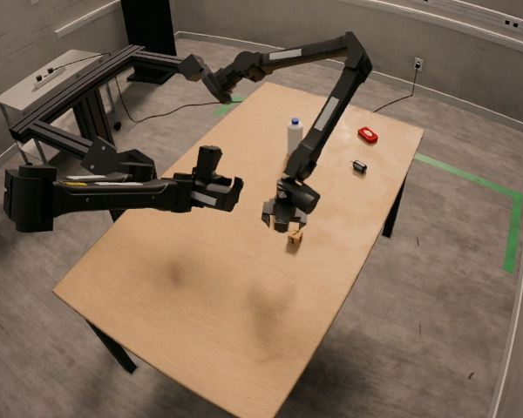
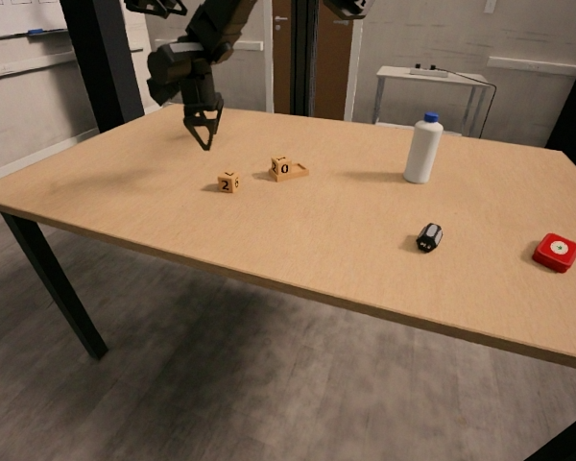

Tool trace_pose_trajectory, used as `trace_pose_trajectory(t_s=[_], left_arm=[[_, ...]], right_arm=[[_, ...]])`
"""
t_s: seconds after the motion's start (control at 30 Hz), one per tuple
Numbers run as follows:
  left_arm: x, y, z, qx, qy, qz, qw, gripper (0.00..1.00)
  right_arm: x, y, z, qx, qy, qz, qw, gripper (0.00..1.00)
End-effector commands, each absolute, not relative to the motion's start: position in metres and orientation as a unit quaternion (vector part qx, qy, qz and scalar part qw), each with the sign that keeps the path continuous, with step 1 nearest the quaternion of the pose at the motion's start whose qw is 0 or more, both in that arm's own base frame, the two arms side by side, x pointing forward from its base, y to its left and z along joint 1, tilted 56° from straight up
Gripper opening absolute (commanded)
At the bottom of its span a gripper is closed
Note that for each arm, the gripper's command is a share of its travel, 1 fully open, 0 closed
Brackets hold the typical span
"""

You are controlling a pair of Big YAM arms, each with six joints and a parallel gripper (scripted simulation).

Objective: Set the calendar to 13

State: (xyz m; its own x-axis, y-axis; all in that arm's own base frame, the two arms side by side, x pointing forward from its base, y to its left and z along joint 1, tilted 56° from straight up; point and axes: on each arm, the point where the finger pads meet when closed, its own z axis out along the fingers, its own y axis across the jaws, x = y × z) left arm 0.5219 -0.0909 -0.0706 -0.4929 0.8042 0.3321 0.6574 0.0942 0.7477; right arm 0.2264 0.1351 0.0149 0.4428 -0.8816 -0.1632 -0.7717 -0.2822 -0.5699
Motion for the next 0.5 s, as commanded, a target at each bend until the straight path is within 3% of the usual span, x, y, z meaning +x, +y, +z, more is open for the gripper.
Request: trace_pose_trajectory(t_s=[0.0,0.47], left_arm=[[0.509,-0.105,-0.087,0.593,0.656,0.465,0.035,1.00],[0.488,-0.122,-0.101,0.736,0.458,0.489,-0.097,1.00]], right_arm=[[0.230,0.136,0.018,-0.793,0.523,-0.092,0.298,1.00],[0.230,0.136,0.018,-0.793,0.523,-0.092,0.298,1.00]])
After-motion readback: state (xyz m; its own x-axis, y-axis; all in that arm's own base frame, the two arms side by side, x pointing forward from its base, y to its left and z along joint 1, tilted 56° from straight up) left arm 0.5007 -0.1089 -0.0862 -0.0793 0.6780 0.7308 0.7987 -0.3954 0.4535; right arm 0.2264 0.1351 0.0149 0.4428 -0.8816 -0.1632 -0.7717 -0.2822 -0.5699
